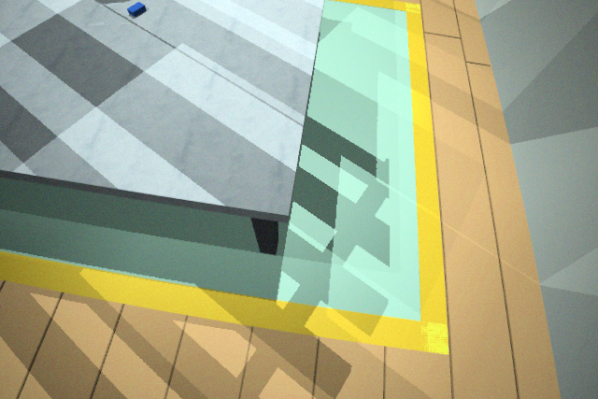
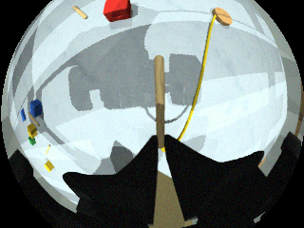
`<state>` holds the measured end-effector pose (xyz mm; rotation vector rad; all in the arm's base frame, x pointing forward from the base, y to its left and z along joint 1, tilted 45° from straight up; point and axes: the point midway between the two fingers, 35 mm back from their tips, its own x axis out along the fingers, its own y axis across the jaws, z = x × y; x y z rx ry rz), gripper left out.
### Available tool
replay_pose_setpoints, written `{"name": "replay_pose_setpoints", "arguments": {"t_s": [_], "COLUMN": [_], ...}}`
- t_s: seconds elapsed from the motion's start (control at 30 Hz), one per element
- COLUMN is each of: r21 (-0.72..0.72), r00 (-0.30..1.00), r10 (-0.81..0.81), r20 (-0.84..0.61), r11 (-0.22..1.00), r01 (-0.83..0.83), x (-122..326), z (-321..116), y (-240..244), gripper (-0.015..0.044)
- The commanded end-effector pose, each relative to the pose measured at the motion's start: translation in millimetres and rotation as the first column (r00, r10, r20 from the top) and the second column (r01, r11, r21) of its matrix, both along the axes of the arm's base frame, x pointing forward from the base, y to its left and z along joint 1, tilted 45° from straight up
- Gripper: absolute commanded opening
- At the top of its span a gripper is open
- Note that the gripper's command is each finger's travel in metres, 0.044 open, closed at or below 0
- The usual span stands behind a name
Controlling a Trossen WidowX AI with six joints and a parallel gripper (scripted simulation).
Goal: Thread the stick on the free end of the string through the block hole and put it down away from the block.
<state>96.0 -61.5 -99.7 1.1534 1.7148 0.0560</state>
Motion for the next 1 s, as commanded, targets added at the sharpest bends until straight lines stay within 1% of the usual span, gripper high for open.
{"name": "replay_pose_setpoints", "arguments": {"t_s": [0.0,0.67,0.97], "r21": [-0.002,0.001,-0.002], "r00": [1.0,1.0,1.0], "r10": [0.004,0.005,0.004], "r20": [0.0,-0.002,-0.003], "r11": [1.0,1.0,1.0], "r01": [-0.004,-0.005,-0.004], "x": [-4.4,-23.4,-19.3], "z": [2.2,13.6,12.0], "y": [2.5,17.0,20.0], "gripper": [0.0,0.0,0.0]}}
